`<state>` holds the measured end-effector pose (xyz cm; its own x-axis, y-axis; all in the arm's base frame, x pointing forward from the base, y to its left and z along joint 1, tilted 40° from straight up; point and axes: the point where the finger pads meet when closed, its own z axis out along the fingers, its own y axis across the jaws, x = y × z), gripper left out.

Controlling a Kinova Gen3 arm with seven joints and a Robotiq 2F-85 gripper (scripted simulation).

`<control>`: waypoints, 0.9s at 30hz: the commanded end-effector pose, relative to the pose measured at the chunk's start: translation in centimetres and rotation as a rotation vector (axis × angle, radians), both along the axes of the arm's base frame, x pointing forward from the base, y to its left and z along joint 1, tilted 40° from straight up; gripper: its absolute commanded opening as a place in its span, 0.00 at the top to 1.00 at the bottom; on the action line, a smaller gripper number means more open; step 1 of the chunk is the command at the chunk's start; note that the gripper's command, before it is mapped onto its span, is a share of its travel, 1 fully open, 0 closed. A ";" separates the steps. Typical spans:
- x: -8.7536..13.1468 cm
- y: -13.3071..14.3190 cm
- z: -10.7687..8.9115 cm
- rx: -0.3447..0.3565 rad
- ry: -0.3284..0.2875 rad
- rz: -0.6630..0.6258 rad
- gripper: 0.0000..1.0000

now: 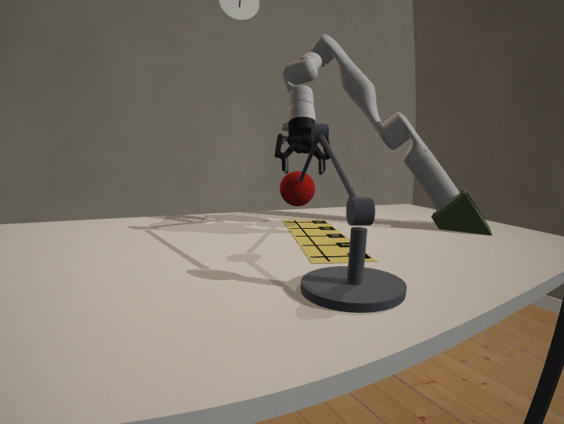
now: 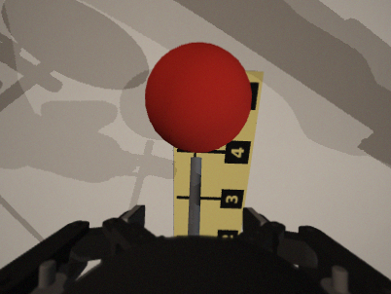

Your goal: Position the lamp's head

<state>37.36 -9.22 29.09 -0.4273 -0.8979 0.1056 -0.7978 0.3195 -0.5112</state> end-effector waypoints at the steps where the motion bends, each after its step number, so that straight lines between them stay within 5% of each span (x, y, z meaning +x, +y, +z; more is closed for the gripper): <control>1: 0.0 0.0 0.0 0.000 -0.001 0.001 0.00; 5: 0.0 0.0 0.0 0.000 -0.001 0.001 0.00; 27: -3.6 2.7 7.2 -0.002 0.004 0.000 0.00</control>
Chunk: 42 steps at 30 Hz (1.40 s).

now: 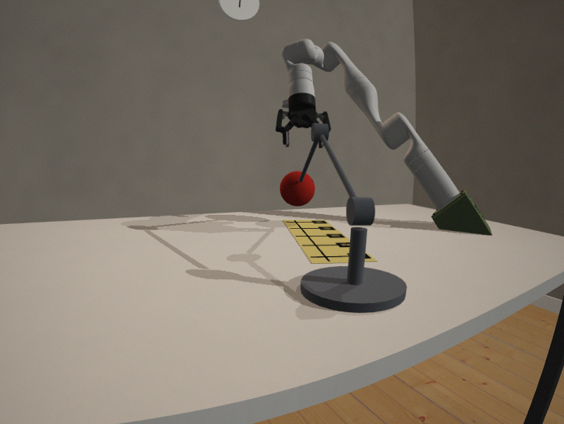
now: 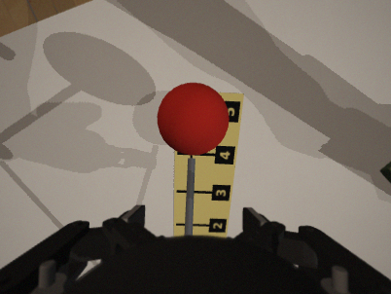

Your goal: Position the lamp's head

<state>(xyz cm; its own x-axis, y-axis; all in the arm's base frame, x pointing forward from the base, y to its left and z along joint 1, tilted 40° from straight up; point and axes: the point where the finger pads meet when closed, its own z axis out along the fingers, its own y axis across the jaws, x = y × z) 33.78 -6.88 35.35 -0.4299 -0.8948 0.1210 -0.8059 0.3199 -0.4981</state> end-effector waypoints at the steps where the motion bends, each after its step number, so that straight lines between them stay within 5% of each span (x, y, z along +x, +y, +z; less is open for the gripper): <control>1: -0.2 0.5 1.3 0.006 -0.015 0.005 0.00; 10: -1.8 1.7 4.3 0.002 -0.006 0.003 0.00; 42: -1.8 1.6 3.9 -0.002 0.001 0.002 0.00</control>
